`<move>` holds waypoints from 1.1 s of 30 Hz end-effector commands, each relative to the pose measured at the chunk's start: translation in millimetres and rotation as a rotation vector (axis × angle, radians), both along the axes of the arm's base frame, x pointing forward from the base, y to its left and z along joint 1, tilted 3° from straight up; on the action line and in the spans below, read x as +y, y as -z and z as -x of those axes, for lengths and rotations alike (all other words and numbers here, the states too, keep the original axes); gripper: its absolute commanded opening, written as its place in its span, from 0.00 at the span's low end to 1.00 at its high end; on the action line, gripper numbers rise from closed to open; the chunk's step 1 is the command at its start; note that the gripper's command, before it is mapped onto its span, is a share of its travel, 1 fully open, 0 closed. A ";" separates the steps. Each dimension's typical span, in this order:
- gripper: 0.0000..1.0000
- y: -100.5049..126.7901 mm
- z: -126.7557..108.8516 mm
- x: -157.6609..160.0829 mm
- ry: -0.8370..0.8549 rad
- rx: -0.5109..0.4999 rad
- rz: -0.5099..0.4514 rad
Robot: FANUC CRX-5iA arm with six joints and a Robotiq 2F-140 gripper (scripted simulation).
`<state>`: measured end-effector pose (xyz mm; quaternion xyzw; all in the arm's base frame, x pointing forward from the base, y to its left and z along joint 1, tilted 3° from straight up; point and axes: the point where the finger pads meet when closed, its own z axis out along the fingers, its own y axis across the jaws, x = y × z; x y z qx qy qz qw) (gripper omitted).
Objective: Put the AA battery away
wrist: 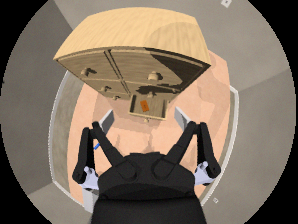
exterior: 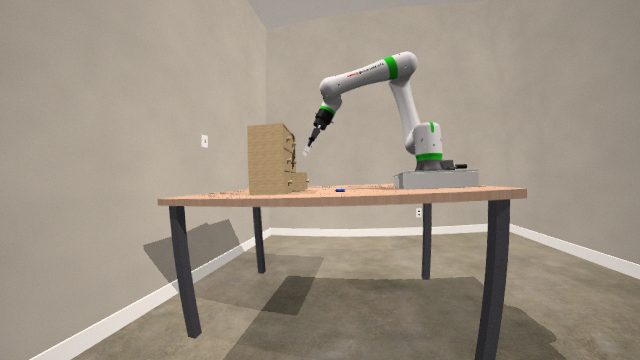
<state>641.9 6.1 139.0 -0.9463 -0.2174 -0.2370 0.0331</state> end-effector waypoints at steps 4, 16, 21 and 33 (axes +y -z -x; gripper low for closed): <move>1.00 -0.3 -0.2 0.0 0.000 0.000 0.000; 1.00 -0.3 -0.2 0.0 0.000 0.000 0.000; 1.00 -3.0 2.4 -0.3 0.006 0.012 0.005; 1.00 -40.7 37.7 -6.7 0.090 0.188 0.071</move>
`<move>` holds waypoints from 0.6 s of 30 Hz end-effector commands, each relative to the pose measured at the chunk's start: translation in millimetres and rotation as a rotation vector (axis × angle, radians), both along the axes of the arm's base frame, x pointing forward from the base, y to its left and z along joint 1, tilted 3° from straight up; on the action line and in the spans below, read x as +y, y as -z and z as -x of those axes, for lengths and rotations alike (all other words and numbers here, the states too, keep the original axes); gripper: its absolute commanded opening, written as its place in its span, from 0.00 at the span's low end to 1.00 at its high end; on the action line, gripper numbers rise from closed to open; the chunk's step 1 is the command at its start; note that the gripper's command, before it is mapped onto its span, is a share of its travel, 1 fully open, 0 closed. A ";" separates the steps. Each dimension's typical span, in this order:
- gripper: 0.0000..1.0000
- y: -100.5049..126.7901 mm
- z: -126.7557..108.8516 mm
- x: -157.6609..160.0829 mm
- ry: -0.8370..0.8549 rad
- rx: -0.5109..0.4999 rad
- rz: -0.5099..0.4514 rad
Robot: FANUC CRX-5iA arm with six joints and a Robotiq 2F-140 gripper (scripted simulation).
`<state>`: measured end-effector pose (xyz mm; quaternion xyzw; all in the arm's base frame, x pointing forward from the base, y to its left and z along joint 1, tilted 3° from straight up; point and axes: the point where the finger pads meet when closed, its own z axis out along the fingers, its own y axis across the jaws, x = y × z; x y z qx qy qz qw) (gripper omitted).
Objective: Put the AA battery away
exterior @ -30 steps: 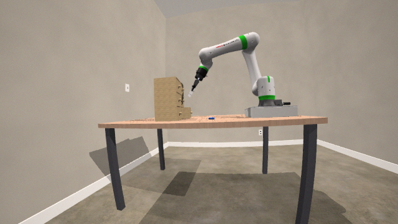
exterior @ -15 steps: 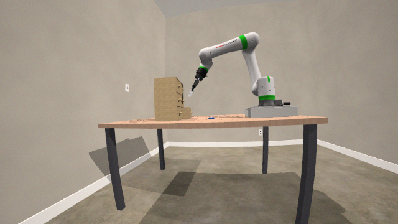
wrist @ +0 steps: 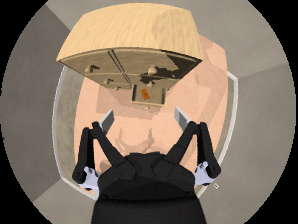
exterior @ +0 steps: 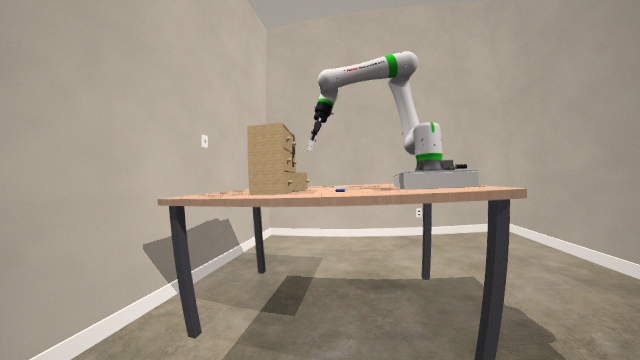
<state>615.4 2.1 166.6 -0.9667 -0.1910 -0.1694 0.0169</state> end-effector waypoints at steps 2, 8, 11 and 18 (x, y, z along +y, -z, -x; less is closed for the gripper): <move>1.00 -24.0 21.4 -4.5 0.053 0.106 0.042; 1.00 -54.8 50.3 -9.6 0.121 0.249 0.096; 1.00 -65.8 60.6 -11.5 0.146 0.301 0.116; 1.00 -74.5 68.7 -12.9 0.165 0.341 0.131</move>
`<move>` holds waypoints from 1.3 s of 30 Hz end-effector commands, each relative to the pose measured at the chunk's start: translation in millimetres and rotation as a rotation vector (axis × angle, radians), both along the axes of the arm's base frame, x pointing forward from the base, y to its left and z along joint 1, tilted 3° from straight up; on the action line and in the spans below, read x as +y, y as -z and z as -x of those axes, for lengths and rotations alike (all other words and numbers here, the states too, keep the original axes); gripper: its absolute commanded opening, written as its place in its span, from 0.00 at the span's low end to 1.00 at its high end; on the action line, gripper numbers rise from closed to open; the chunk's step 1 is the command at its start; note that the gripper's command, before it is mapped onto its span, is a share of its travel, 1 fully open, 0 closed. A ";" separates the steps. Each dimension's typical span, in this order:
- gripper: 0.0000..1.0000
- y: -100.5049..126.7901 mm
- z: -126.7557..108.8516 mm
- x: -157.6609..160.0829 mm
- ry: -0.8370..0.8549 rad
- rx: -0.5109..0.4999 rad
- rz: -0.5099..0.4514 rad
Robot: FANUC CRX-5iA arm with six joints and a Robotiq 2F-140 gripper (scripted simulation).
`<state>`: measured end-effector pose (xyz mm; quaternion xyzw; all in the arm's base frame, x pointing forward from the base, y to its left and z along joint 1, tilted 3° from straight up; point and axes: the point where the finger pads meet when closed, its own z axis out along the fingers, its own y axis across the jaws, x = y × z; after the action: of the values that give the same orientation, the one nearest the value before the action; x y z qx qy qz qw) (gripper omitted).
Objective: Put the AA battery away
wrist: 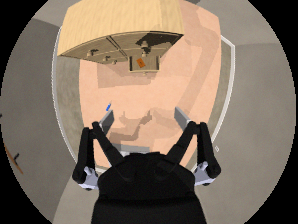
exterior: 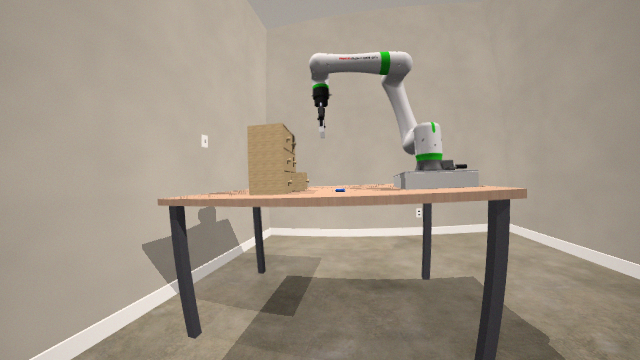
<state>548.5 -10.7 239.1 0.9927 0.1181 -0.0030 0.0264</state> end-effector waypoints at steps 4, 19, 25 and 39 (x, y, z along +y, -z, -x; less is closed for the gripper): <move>1.00 -2.7 2.4 -0.1 0.006 0.014 0.005; 1.00 -2.6 2.5 -0.2 0.008 0.013 0.005; 1.00 -2.5 3.0 -0.3 0.017 0.013 0.005; 1.00 -1.7 5.5 -1.1 0.072 0.010 0.006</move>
<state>543.3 -11.7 240.7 0.9957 0.0873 -0.0095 0.0284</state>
